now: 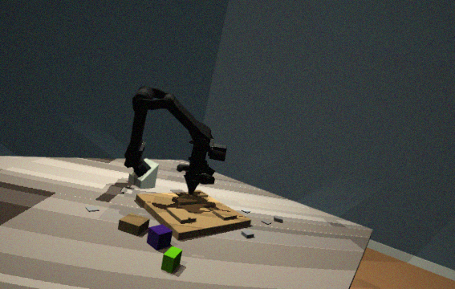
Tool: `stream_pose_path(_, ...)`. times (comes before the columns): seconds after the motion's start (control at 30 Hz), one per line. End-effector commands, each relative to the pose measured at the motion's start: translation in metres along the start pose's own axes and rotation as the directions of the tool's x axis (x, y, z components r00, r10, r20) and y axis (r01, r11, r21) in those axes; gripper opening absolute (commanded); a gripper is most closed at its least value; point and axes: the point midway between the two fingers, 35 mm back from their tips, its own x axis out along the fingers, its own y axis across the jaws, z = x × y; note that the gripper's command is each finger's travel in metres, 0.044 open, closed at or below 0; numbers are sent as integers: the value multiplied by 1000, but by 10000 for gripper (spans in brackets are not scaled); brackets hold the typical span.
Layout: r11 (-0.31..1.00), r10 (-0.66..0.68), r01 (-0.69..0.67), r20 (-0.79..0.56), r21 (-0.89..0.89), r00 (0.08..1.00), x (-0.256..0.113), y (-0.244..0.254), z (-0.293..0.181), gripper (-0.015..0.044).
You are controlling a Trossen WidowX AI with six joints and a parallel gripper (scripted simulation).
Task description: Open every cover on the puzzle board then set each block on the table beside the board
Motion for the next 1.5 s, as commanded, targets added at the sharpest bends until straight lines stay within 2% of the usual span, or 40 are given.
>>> stream_pose_path(0.0, 1000, -4, 4, 11, 3, 1000, -7, -1, 4, 0)
stream_pose_path(1.07, 1000, -2, 2, 4, -2, 1000, -42, -1, 7, 0)
stream_pose_path(1.47, 1000, -5, 5, 11, 1, 1000, -52, -61, -12, 0)
